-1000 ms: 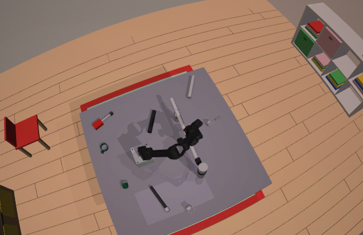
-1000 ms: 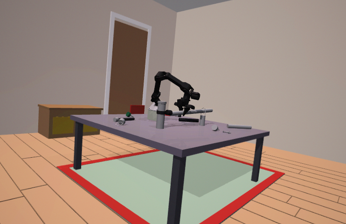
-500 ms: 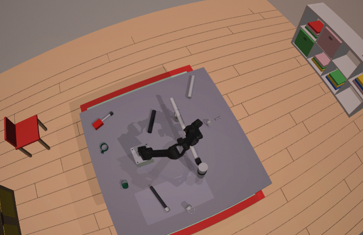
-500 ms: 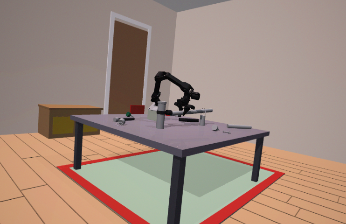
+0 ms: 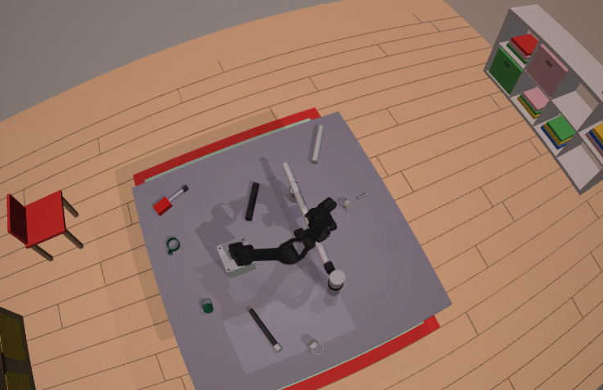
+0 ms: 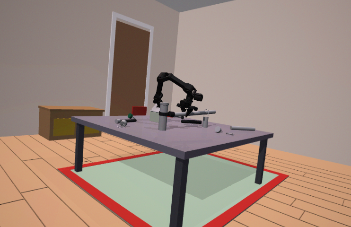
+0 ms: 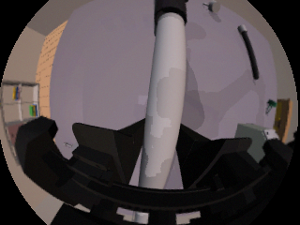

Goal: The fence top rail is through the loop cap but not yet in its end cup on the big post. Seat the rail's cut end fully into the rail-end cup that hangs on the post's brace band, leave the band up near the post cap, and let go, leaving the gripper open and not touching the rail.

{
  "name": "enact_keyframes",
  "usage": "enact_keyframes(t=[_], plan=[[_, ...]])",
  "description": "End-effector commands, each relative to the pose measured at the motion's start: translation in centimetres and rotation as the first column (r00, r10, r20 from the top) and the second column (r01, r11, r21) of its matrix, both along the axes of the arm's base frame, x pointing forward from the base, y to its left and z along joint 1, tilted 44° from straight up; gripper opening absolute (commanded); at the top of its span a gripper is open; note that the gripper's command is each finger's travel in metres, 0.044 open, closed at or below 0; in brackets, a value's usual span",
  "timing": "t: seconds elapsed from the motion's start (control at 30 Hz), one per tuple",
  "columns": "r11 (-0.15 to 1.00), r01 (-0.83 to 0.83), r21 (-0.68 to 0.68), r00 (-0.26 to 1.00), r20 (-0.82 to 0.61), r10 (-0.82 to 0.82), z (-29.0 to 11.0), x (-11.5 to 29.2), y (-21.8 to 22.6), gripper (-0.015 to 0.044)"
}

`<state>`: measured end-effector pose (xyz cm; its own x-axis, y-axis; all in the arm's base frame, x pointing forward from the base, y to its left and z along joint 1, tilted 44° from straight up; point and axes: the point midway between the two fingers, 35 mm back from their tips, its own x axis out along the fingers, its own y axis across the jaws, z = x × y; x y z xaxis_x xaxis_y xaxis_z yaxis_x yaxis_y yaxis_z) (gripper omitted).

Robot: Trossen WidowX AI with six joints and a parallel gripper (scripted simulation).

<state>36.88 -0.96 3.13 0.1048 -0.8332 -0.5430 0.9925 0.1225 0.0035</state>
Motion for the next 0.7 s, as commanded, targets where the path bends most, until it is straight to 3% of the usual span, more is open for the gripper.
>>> enact_keyframes(t=[0.0,0.67], plan=[[1.000,-0.004,-0.012,1.000,0.003,0.004,0.35,0.05,0.03,0.0000],[1.000,-0.005,-0.014,1.000,0.003,0.005,0.57,0.08,0.04,0.0000]])
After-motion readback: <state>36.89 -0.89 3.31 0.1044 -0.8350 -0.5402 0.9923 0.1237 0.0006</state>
